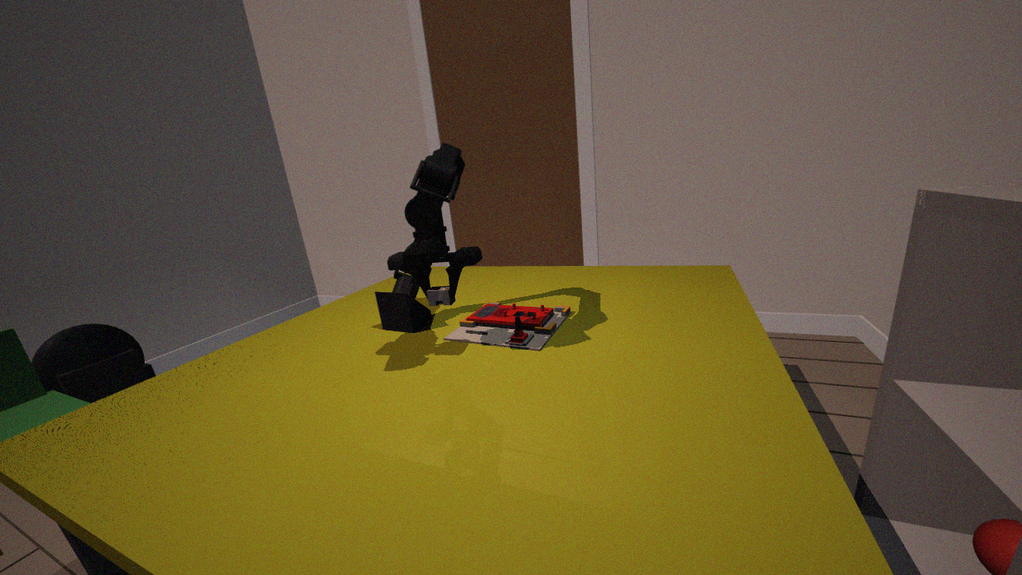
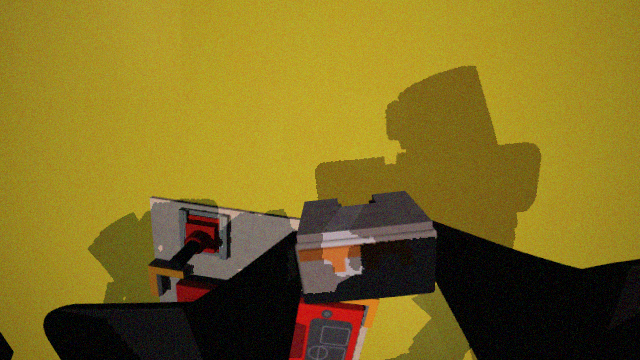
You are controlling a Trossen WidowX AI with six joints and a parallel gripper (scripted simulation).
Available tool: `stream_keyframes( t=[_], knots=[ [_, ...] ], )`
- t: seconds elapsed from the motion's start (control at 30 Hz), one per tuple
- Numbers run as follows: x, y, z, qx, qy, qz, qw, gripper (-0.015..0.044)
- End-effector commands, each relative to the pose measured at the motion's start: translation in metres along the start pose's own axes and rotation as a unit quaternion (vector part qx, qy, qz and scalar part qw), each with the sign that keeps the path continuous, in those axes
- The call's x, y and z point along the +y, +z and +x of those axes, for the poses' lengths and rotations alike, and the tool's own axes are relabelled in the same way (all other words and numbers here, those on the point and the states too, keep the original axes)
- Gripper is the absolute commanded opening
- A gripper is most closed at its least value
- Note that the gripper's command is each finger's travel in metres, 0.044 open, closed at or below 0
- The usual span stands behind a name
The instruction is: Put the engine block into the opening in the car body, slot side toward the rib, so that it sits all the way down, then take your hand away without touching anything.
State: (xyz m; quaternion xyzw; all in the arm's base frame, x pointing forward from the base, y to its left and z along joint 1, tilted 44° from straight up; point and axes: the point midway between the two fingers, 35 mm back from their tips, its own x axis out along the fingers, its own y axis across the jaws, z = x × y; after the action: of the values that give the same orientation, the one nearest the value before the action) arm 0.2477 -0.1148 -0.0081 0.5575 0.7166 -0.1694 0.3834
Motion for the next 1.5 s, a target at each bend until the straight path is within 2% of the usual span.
stream_keyframes(
  t=[0.0, 0.33, 0.7, 1.07, 1.47],
  knots=[
    [-0.0007, -0.0012, 0.0023, 0.002, -0.001, -0.071, 0.997, 0.0],
    [-0.0006, -0.0013, 0.0037, 0.002, 0.0, -0.242, 0.97, 0.0],
    [-0.0006, -0.0013, 0.0053, 0.003, 0.0, -0.422, 0.906, 0.0],
    [-0.0006, -0.0014, 0.0069, 0.003, 0.001, -0.587, 0.81, 0.0],
    [-0.0006, -0.0015, 0.0086, 0.002, 0.001, -0.742, 0.67, 0.0]
  ],
)
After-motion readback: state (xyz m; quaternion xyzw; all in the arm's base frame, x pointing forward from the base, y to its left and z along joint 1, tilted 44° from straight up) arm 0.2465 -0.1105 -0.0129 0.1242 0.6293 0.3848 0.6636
